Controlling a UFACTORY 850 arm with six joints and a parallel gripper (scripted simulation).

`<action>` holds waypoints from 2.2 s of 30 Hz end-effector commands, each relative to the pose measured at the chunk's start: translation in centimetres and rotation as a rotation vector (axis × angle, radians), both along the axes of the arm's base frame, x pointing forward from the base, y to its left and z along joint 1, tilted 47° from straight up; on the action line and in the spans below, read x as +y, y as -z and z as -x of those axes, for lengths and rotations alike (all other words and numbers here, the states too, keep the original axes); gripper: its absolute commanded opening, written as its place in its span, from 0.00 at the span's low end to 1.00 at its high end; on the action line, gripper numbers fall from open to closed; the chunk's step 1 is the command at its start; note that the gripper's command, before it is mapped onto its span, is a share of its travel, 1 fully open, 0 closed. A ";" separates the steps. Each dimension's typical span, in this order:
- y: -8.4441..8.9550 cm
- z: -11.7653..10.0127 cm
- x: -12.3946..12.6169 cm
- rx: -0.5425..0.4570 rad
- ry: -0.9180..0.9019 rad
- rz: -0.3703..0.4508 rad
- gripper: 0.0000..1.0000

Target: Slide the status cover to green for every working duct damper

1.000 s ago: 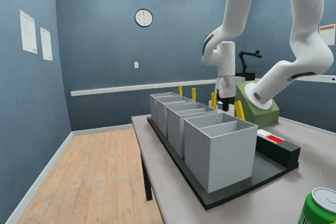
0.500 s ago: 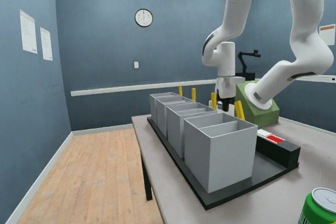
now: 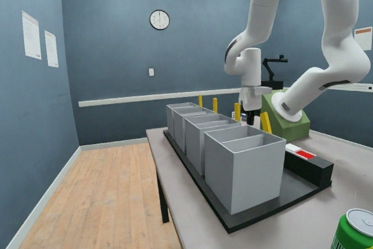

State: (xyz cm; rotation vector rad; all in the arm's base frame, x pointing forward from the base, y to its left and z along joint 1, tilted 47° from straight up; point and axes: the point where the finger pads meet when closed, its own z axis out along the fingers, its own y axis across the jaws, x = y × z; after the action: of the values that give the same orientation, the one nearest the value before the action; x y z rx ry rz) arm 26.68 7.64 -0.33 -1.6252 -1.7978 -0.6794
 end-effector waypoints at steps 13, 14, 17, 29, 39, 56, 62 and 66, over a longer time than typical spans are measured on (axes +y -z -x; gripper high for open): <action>0.8 0.0 0.8 -0.001 0.001 0.000 0.00; 0.8 0.1 0.8 -0.001 0.001 0.000 0.00; 0.9 0.1 1.0 -0.001 0.001 0.000 0.00; 1.1 0.1 1.2 -0.001 0.001 0.000 0.00; 1.2 0.1 1.2 -0.001 0.001 0.000 0.00; 1.2 0.1 1.3 -0.001 0.001 0.000 0.00; 1.5 0.2 1.5 -0.001 0.001 0.000 0.00; 1.6 0.2 1.7 -0.001 0.001 0.000 0.00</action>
State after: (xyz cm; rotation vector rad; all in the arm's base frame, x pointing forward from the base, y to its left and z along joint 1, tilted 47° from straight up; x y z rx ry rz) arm 26.47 9.18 -1.76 -1.6252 -1.7979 -0.6794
